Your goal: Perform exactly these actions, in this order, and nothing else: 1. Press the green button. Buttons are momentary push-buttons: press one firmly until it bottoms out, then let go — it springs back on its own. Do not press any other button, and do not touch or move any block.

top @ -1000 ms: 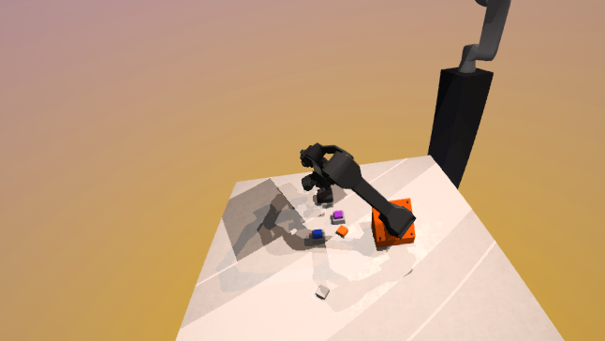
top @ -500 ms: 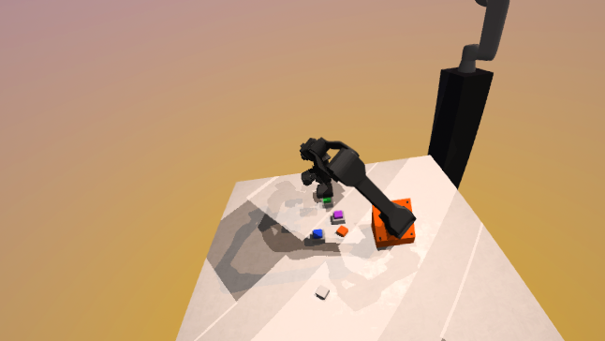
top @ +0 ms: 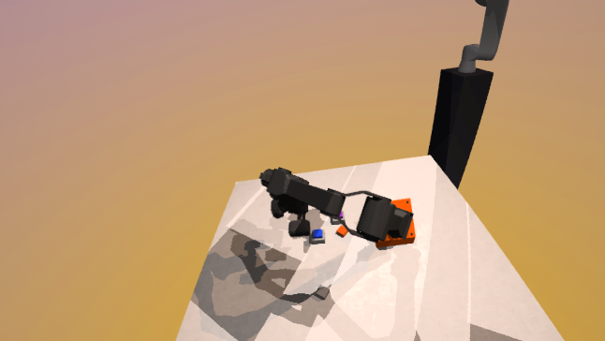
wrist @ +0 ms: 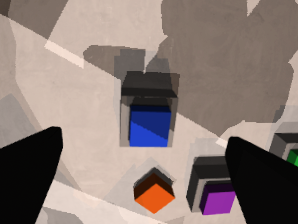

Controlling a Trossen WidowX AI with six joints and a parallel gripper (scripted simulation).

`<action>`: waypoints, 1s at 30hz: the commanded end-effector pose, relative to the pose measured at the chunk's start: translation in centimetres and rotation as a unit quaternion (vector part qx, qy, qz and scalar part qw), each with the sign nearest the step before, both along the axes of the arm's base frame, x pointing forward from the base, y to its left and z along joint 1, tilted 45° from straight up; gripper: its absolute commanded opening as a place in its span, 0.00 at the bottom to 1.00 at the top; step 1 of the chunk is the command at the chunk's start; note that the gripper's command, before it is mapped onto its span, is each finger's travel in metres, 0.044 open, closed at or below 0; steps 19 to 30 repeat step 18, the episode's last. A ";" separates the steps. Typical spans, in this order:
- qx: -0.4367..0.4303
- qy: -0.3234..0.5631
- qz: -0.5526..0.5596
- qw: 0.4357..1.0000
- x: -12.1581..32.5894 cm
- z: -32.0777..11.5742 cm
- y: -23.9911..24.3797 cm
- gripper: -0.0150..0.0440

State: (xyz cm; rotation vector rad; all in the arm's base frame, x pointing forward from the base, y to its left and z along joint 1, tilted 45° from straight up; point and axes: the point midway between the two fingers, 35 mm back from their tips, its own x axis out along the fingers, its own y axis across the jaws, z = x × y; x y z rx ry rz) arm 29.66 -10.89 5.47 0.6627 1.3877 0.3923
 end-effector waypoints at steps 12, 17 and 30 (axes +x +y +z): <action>0.045 0.003 0.010 0.999 -4.5 14.5 15.3 0.93; 0.045 0.003 0.010 0.999 -4.5 14.5 15.3 0.93; 0.045 0.003 0.010 0.999 -4.5 14.5 15.3 0.93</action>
